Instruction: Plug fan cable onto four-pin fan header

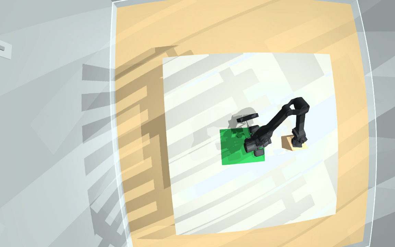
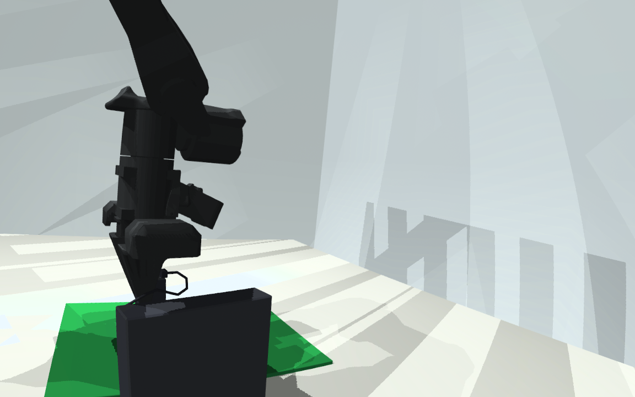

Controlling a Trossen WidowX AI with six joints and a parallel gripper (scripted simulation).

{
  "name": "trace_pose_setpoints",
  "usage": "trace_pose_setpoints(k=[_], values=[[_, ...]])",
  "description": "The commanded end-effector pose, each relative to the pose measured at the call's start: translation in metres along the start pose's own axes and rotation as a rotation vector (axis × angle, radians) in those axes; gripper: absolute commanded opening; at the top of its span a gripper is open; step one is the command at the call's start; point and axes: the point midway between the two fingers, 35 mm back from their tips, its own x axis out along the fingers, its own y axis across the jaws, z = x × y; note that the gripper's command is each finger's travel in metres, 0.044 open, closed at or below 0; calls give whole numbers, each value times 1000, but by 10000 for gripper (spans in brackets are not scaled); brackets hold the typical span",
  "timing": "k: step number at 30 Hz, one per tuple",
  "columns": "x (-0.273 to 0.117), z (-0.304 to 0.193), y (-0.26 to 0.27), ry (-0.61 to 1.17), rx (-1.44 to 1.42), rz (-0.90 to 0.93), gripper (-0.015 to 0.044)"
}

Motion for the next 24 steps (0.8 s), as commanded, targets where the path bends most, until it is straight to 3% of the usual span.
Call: trace_pose_setpoints(k=[1,24], values=[[1,-5,0,8,-16,-4,0],[1,-10,1,8,-15,-4,0]])
